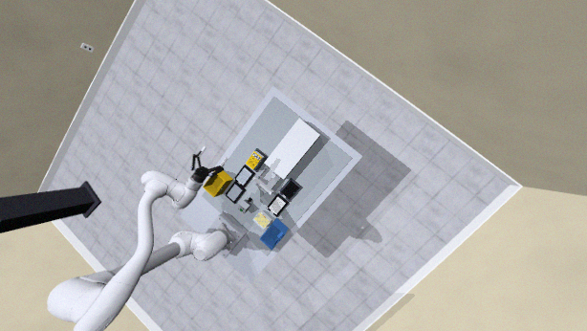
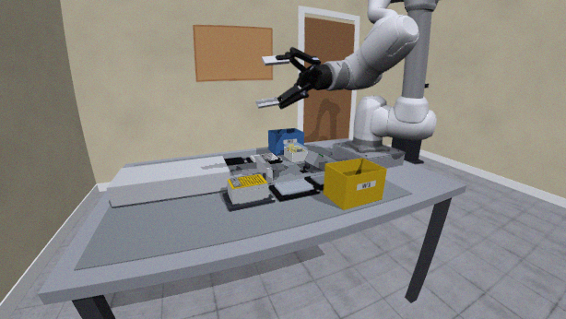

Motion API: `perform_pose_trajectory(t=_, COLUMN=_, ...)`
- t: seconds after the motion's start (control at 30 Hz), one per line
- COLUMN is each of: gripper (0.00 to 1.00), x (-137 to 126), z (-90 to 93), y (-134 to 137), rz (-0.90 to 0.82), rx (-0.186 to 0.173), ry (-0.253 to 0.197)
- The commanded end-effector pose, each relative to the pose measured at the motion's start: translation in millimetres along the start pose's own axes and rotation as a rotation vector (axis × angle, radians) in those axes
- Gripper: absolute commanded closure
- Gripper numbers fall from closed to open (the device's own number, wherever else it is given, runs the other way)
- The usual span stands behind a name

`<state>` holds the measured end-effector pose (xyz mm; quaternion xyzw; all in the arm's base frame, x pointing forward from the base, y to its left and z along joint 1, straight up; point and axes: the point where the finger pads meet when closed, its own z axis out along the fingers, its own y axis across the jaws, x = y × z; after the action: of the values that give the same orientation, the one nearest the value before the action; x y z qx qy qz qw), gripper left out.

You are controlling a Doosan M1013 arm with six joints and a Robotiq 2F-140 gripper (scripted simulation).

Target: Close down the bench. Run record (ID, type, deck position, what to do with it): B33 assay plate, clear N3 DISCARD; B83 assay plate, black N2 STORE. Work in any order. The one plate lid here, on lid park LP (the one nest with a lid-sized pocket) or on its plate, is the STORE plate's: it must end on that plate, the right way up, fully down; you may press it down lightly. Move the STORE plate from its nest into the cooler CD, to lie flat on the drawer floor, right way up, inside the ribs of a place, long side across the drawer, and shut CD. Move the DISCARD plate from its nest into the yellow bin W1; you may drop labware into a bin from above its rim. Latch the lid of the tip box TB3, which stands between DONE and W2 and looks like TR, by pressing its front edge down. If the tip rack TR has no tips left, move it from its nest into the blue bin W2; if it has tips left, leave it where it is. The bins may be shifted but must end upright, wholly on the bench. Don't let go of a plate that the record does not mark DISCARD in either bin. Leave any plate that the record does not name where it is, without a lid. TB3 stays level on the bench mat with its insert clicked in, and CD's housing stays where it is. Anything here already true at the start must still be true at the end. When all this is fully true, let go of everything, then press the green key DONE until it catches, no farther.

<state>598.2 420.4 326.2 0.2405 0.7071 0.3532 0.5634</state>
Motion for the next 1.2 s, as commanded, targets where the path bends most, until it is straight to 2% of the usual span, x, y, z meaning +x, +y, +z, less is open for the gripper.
perform_pose_trajectory(t=0.0, gripper=0.0, x=0, z=0.0, y=0, rz=0.0, rx=0.0, ry=0.0)
perform_pose_trajectory(t=0.53, gripper=0.0, x=0, z=0.0, y=0, rz=0.0, rx=0.0, ry=0.0)
perform_pose_trajectory(t=0.57, gripper=1.0, x=3, z=3.3, y=-3, rz=0.029, rx=0.006, ry=0.016)
perform_pose_trajectory(t=0.77, gripper=1.0, x=13, z=16.4, y=-15, rz=0.202, rx=0.047, ry=0.107)
perform_pose_trajectory(t=0.97, gripper=1.0, x=20, z=23.2, y=-28, rz=0.373, rx=0.11, ry=0.189)
perform_pose_trajectory(t=1.03, gripper=1.0, x=23, z=25.4, y=-36, rz=0.429, rx=0.137, ry=0.213)
perform_pose_trajectory(t=1.1, gripper=1.0, x=23, z=25.4, y=-36, rz=0.429, rx=0.137, ry=0.213)
perform_pose_trajectory(t=1.17, gripper=1.0, x=25, z=26.7, y=-44, rz=0.485, rx=0.167, ry=0.235)
